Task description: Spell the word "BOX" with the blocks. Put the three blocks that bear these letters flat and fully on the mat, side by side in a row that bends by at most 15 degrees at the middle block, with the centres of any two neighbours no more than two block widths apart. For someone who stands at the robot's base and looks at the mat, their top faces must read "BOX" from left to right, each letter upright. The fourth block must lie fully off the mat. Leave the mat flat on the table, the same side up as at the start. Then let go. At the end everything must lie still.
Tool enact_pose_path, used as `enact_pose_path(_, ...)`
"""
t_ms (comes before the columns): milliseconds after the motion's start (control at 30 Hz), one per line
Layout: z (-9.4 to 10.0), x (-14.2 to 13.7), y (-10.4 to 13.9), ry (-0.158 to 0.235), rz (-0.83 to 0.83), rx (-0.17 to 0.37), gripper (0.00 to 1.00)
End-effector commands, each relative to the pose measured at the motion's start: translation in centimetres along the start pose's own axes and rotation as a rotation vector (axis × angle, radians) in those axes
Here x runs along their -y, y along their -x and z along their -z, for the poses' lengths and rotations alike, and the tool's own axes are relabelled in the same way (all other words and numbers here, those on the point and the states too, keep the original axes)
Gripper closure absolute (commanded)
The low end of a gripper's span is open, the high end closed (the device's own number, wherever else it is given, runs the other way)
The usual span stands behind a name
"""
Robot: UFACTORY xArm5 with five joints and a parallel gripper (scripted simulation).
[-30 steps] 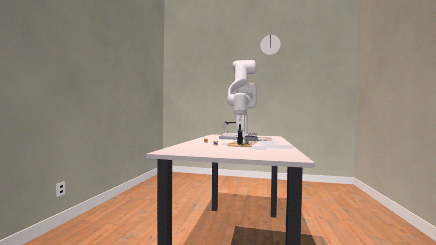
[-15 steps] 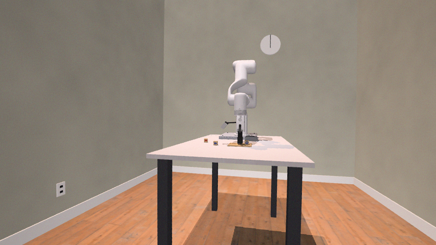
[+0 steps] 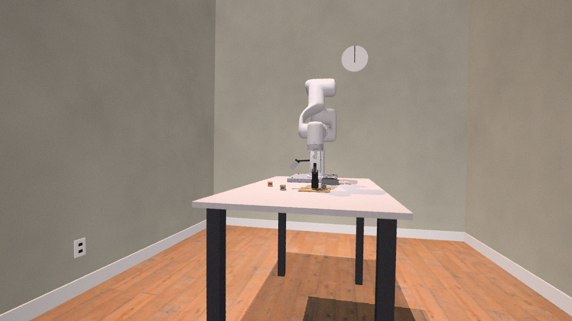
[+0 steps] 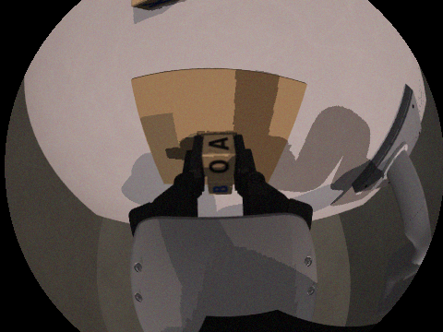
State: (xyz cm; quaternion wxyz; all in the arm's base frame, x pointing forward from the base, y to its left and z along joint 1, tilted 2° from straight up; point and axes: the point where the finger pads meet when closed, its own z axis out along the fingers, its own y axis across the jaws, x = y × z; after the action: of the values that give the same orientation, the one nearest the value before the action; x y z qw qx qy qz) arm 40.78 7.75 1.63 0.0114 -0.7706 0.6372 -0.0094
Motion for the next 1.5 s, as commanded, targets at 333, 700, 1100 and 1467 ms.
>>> enact_pose_path(333, 0.10, 0.13, 0.00, -0.003, 0.000, 0.000, 0.79)
enact_pose_path(700, -0.14, 0.13, -0.03, -0.003, 0.000, 0.000, 0.79)
enact_pose_path(1100, -0.37, 0.12, -0.06, -0.003, 0.000, 0.000, 0.79)
enact_pose_path(1467, -0.38, 0.12, -0.06, -0.003, 0.000, 0.000, 0.79)
